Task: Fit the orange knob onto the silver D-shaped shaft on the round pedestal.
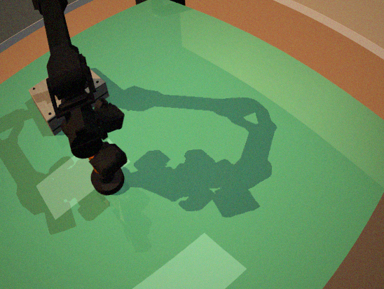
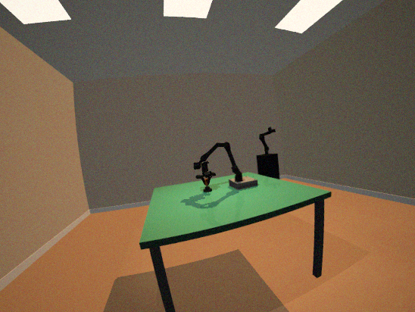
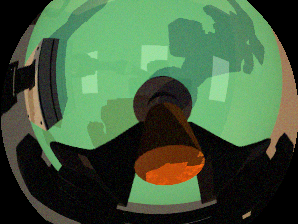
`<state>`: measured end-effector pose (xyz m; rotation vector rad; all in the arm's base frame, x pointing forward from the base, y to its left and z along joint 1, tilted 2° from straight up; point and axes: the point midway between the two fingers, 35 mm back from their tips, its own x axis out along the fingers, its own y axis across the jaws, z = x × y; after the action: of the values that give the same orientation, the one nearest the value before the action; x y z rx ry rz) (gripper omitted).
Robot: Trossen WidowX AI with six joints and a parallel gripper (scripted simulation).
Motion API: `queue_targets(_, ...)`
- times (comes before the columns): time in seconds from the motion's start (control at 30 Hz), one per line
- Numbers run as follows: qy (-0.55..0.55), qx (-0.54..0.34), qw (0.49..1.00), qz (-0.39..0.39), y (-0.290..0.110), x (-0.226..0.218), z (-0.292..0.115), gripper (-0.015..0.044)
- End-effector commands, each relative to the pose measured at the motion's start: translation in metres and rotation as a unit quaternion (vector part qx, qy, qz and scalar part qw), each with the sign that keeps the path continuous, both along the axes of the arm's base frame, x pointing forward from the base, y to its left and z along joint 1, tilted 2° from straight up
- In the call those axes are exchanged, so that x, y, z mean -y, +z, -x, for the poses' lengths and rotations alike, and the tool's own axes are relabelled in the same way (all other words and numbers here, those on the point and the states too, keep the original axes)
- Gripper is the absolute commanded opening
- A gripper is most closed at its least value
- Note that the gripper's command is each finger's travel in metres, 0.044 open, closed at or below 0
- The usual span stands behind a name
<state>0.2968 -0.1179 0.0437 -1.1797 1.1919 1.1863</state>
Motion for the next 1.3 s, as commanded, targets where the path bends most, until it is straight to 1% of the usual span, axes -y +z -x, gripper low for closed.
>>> queue_targets(0.0,0.003,0.001,1.0,0.0,-0.0002,0.0,-0.0005,0.0)
queue_targets(0.4,0.003,0.001,1.0,0.0,-0.0013,-0.0004,0.0,0.0)
queue_targets(0.6,0.003,0.001,1.0,0.0,0.0044,0.0,-0.0005,0.0)
queue_targets(0.7,0.03,0.002,1.0,0.001,0.0045,0.0001,-0.0007,0.0)
queue_targets(0.83,0.102,0.003,0.995,0.002,0.0033,0.0005,-0.0011,0.0)
queue_targets(1.27,0.108,0.003,0.994,0.002,-0.0001,0.0,-0.0005,0.0)
